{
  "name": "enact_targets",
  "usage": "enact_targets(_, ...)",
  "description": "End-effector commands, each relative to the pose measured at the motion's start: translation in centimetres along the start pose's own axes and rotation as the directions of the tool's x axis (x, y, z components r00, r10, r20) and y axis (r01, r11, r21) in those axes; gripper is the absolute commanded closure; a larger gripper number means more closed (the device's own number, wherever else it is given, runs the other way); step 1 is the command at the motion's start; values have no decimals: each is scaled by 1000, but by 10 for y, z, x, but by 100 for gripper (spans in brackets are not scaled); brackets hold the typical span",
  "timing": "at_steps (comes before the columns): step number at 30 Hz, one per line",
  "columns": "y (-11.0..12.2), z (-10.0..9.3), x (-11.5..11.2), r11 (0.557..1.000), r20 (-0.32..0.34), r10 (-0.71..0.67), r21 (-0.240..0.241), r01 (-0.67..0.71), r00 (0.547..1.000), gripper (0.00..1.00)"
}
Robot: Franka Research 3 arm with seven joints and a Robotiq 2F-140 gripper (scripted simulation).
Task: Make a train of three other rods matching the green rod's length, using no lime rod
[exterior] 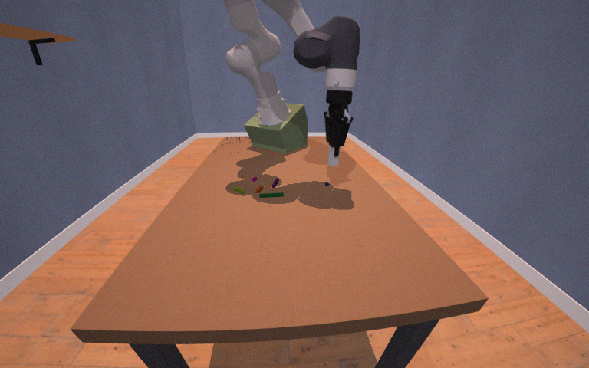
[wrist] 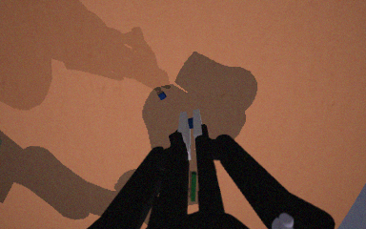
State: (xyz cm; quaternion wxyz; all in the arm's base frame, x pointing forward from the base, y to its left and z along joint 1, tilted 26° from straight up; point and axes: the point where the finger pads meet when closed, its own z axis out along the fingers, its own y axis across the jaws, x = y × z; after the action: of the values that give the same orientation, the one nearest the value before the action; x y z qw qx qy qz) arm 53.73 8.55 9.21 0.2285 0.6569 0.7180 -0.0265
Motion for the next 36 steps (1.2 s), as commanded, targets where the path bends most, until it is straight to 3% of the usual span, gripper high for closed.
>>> enact_targets(1,0,0,0,991,1,-130,10,130,991,97)
enact_targets(20,0,4,0,991,1,-131,10,131,991,97)
enact_targets(28,0,20,0,991,1,-131,10,131,991,97)
enact_targets(36,-1,55,0,991,1,-131,10,131,991,97)
